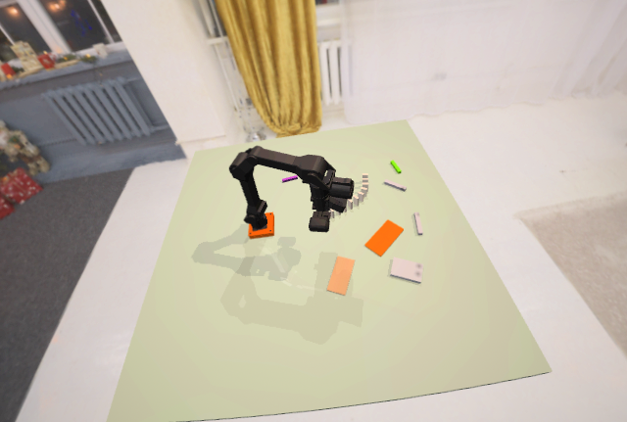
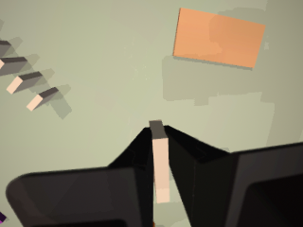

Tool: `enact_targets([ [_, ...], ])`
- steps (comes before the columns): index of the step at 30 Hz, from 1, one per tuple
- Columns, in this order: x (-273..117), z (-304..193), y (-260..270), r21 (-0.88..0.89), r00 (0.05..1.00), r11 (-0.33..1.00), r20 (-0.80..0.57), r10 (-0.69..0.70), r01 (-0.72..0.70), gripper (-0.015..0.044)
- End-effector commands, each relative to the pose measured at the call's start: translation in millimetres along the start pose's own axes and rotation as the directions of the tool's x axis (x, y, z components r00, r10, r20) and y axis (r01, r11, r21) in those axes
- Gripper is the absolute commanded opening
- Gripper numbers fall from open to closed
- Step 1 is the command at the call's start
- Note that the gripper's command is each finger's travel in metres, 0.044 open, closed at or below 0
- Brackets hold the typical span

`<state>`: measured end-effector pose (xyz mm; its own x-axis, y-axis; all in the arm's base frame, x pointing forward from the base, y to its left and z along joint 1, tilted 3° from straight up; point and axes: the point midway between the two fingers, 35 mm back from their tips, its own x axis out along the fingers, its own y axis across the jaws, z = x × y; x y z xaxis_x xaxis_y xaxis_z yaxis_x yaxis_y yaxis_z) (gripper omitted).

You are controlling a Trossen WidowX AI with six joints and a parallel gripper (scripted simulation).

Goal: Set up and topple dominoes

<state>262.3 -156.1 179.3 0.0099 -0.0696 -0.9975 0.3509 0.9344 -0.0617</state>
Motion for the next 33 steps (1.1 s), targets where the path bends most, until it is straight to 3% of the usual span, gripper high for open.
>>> enact_targets([
  [1,1,-20,-6,-0.483,1.000,0.875,-0.006,-0.001,-0.002,0.0022],
  [4,2,-24,-7,-0.598,1.000,0.802,-0.007,-0.001,-0.003,0.0022],
  [16,4,-25,-7,-0.600,1.000,0.800,-0.007,0.017,-0.018,0.0022],
  [24,29,-29,-1,-0.629,0.972,0.759,0.022,0.233,-0.168,0.0022],
  [33,48,-32,5,-0.667,0.877,0.691,0.117,0.467,-0.279,0.0022],
])
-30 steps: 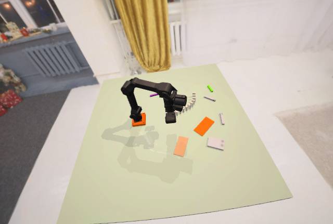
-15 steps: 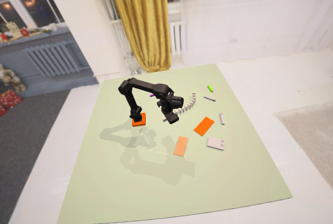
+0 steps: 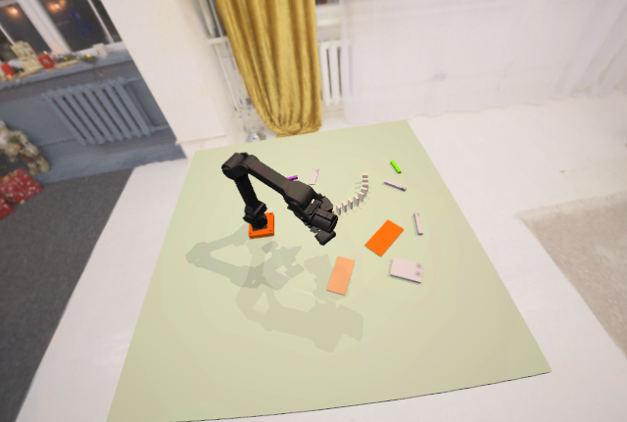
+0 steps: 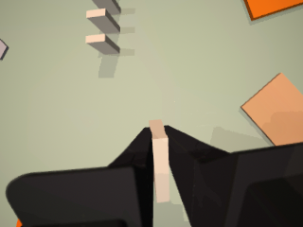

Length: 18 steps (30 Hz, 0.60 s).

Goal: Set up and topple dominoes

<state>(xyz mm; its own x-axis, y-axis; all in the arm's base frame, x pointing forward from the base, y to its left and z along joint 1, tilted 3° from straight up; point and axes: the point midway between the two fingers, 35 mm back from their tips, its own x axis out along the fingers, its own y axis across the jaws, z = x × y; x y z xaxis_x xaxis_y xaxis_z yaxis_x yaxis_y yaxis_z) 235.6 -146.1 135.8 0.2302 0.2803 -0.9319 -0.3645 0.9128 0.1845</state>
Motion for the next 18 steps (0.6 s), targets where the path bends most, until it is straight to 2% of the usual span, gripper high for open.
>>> enact_targets([
  [1,7.6,-1.8,1.6,-0.019,0.994,0.999,0.101,0.047,-0.045,0.0022],
  [9,15.0,-4.3,1.6,-0.067,0.937,0.994,0.336,0.100,-0.082,0.0022],
  [18,13.2,-8.4,-0.4,-0.106,0.802,0.994,0.590,0.093,-0.037,0.0022],
])
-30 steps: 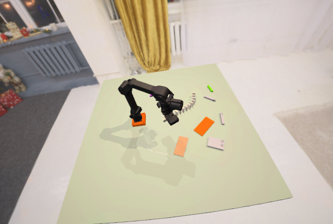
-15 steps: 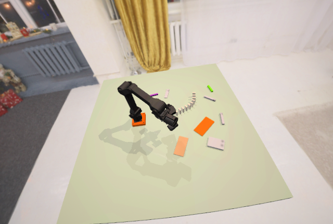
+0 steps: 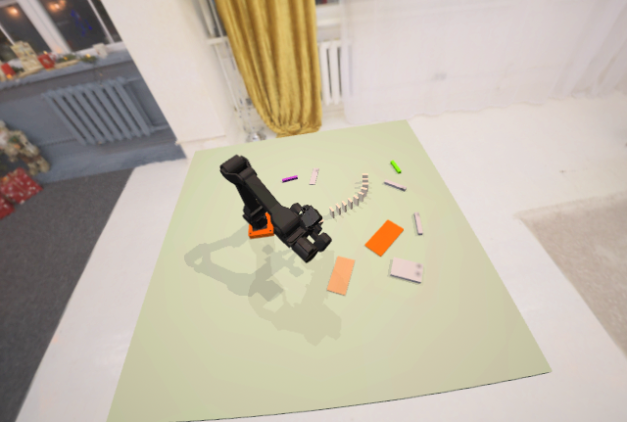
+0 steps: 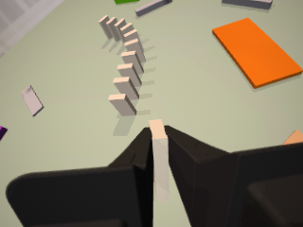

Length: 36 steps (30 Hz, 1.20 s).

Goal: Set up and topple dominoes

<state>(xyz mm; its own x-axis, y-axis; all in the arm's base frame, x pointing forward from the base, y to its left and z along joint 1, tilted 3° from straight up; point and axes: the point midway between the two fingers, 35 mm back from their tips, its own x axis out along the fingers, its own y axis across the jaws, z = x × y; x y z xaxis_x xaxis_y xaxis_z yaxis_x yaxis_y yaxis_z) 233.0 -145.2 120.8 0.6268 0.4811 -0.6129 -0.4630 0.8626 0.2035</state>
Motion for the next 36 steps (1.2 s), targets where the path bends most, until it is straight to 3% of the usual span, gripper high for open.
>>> enact_targets([
  [1,-2,-1,1,-0.023,0.993,1.000,0.119,-0.016,0.019,0.0022],
  [9,-16,-3,-1,-0.069,0.926,0.990,0.367,-0.090,0.123,0.0022],
  [18,-39,-6,-1,-0.078,0.770,0.947,0.606,-0.202,0.311,0.0022],
  [36,-42,-6,0,-0.077,0.755,0.942,0.621,-0.211,0.327,0.0022],
])
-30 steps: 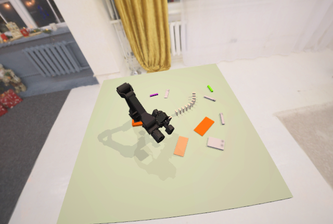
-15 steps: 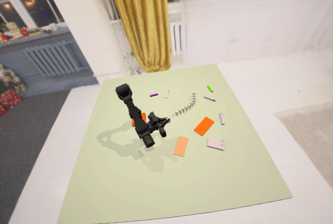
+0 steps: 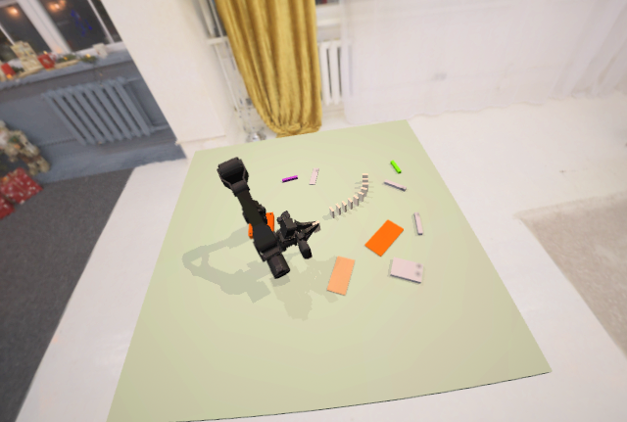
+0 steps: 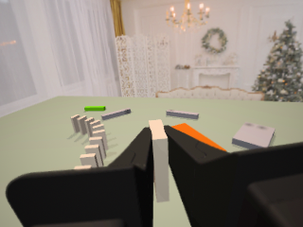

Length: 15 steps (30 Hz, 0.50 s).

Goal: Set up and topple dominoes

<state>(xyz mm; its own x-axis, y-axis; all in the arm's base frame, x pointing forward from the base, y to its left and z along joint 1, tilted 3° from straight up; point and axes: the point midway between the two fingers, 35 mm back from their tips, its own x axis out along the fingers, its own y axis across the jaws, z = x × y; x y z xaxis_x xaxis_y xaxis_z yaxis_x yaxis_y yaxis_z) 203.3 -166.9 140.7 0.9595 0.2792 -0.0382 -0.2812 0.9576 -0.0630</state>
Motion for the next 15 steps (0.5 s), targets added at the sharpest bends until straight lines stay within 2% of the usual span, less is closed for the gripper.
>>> enact_targets([
  [1,0,1,0,-0.004,1.000,1.000,0.007,-0.002,0.002,0.0022],
  [15,2,-40,-6,-0.003,1.000,1.000,0.004,-0.001,0.001,0.0022],
])
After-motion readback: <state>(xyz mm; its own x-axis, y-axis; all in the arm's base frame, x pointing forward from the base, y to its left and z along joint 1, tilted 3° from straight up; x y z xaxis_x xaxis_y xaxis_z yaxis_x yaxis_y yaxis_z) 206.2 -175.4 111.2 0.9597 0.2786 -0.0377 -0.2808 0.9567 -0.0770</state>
